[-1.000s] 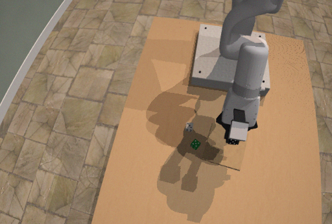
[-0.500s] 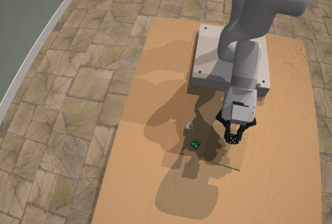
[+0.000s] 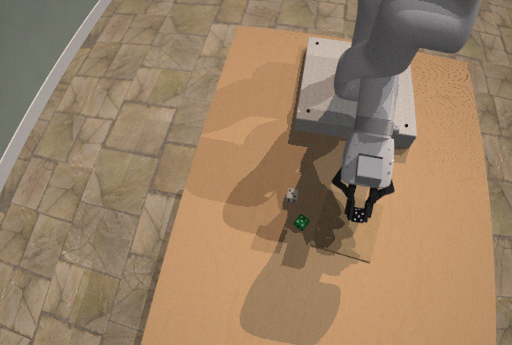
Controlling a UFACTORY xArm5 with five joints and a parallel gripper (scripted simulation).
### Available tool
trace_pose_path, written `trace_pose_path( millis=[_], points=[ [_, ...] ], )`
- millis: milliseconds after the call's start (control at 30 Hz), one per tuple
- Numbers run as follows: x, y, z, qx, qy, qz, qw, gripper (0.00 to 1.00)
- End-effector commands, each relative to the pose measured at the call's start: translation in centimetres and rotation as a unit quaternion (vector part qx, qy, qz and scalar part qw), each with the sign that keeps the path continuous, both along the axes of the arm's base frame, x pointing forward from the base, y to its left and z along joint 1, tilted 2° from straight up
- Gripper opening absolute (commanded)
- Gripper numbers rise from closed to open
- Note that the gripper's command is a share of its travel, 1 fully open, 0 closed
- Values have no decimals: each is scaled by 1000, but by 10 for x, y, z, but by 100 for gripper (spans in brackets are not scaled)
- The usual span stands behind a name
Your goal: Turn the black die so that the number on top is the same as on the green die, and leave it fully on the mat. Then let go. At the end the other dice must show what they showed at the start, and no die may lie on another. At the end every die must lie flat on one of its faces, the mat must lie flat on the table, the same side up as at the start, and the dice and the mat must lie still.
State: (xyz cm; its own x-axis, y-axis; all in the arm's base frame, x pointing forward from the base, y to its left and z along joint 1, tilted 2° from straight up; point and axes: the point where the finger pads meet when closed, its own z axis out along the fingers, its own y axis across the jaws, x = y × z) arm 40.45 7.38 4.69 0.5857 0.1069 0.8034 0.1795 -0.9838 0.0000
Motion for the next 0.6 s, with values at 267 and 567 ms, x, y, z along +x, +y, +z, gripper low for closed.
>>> trace_pose_path(
  millis=[267, 567],
  points=[
    [0, -2, -24, 0, -1, -2, 1000, 21],
    [-1, -1, -52, 0, -1, -1, 1000, 21]
  ],
)
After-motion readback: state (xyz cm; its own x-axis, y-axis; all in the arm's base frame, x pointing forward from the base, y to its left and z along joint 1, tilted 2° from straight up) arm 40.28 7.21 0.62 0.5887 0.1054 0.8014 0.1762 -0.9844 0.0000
